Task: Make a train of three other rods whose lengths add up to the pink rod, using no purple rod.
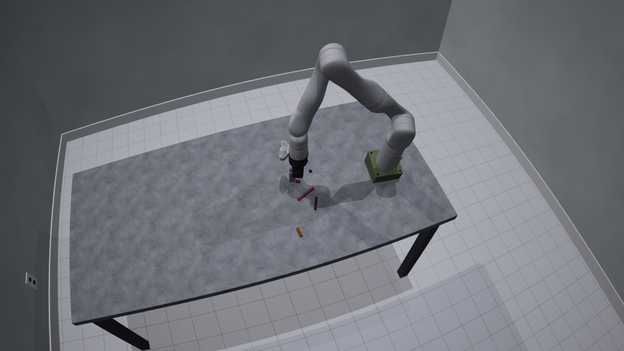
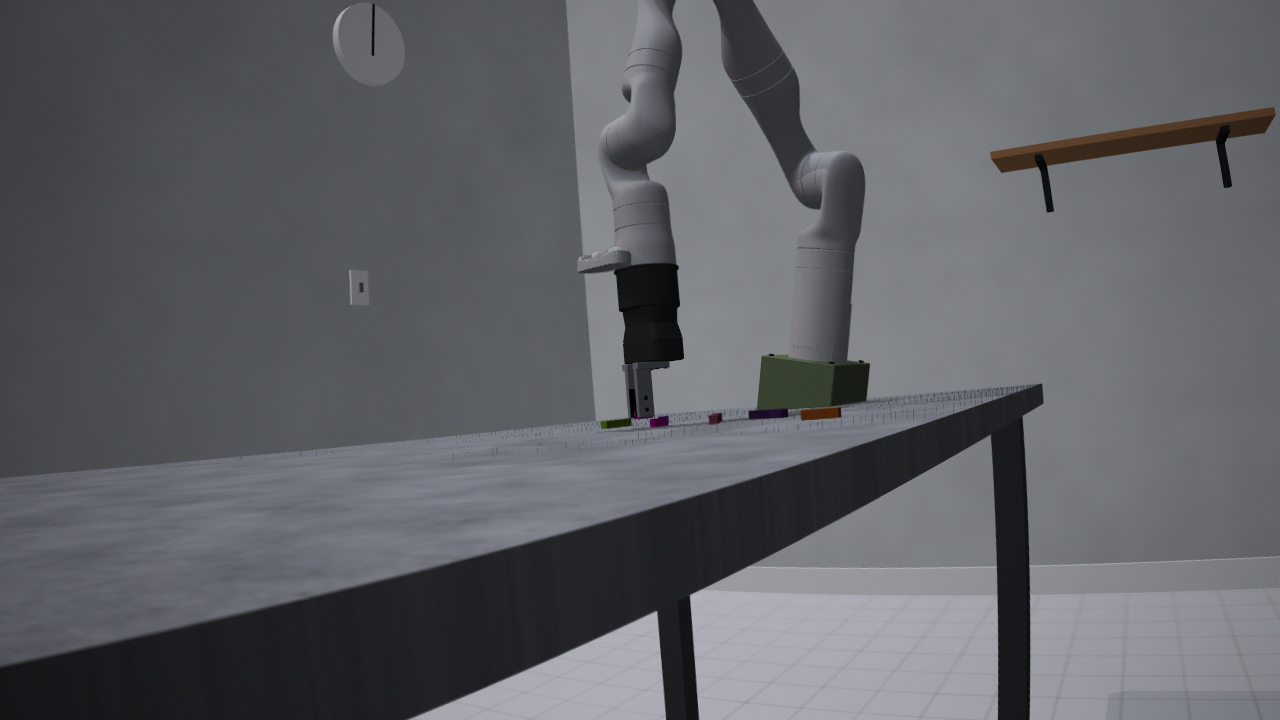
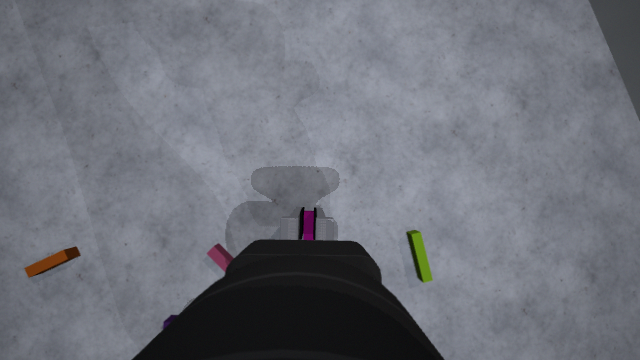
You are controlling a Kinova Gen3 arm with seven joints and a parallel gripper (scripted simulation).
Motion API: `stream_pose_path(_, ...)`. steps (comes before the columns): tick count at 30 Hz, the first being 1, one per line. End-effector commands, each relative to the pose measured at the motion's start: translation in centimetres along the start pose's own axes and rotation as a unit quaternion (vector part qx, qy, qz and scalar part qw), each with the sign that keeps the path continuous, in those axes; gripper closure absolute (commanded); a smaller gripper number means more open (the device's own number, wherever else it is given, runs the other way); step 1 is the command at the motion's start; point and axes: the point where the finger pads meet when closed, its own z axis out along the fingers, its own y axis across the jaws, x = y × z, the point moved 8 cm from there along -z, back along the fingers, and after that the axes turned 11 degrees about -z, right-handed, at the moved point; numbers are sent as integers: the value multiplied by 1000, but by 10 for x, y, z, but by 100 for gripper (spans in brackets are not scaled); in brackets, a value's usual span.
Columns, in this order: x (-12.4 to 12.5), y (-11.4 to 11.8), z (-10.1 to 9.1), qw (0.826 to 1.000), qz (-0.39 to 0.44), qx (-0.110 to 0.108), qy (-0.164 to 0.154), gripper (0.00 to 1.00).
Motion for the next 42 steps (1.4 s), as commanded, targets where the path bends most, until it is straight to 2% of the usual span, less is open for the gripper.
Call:
stream_pose_path(1,1,1,0,1000,-6,0,1,76)
stream_pose_path(20,2,1,10,1000,-6,0,3,76)
stream_pose_path(42,2,1,11,1000,-6,0,3,76)
